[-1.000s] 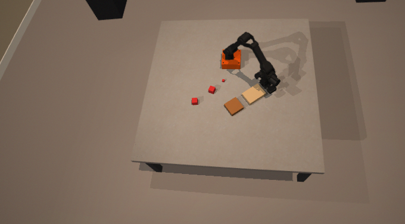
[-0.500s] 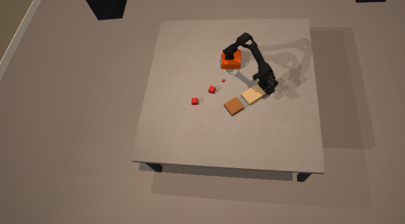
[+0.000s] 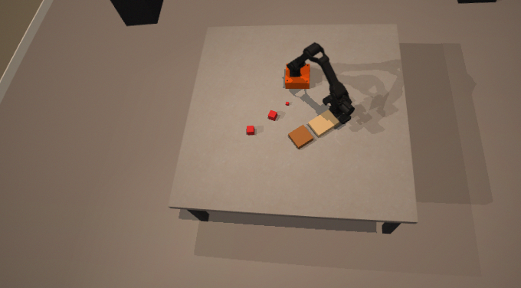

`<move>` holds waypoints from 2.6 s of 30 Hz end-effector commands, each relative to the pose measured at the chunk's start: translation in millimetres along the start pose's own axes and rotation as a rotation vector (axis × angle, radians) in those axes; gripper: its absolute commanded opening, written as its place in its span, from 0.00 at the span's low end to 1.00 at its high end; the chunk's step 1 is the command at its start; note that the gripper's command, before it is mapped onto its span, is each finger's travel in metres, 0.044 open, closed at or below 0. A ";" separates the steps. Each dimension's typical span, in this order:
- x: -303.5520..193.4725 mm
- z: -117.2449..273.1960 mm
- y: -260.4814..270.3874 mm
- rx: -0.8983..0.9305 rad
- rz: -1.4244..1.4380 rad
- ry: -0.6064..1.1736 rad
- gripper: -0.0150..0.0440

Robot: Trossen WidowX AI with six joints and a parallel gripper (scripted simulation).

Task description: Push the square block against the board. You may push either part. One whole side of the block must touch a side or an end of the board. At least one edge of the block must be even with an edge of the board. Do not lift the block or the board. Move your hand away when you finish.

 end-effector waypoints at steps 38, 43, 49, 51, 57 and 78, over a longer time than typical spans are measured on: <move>14.3 -1.3 -3.1 0.006 -0.004 0.005 0.25; 22.3 -1.4 -4.8 0.006 -0.004 0.004 0.25; 24.4 12.2 -7.0 -0.001 0.000 0.002 0.25; 24.6 41.8 -7.6 0.004 -0.003 0.003 0.25; 24.7 53.8 -7.1 0.005 -0.004 0.004 0.25; -5.9 -1.4 9.3 0.007 0.002 0.006 0.25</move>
Point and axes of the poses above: the point midway between the two fingers, 35 mm back from their tips, its own z axis back along the fingers, its own y axis across the jaws, x = y × z, the point moved 5 cm from there along z, back along the fingers, and after that the axes turned 12 degrees about z, right-handed, at the moved point
